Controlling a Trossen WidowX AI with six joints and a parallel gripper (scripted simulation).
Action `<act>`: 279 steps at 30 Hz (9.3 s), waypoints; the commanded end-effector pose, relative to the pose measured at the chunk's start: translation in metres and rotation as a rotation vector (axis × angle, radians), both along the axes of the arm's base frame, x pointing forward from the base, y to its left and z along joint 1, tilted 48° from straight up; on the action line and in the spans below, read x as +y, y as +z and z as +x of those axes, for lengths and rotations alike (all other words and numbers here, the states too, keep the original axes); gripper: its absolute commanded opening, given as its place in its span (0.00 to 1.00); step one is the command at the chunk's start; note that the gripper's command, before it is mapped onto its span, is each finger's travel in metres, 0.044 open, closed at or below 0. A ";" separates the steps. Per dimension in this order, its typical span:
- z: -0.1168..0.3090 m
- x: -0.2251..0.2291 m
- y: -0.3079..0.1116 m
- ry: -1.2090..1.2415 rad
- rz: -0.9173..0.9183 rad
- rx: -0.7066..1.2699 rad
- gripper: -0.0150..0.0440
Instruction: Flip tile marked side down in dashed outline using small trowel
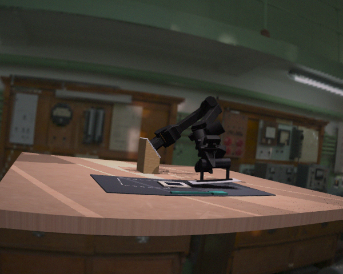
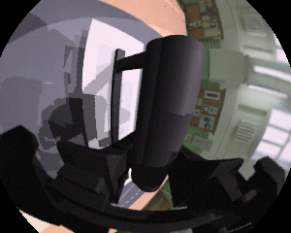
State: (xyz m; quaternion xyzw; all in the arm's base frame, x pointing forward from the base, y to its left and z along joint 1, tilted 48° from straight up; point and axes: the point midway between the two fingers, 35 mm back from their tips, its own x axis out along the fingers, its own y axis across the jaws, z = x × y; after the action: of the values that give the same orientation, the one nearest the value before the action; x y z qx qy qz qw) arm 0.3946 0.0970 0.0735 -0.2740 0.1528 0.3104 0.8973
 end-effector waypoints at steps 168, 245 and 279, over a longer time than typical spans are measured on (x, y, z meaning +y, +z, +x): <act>-0.008 -0.102 -0.009 -0.007 -0.109 0.001 0.25; -0.084 0.069 0.048 -0.029 -0.096 0.031 0.43; -0.129 0.045 0.079 -0.025 -0.096 0.033 0.76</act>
State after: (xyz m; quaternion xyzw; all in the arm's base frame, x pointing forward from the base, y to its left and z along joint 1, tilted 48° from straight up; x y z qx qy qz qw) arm 0.2711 0.1455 0.1529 -0.3092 0.1828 0.2951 0.8854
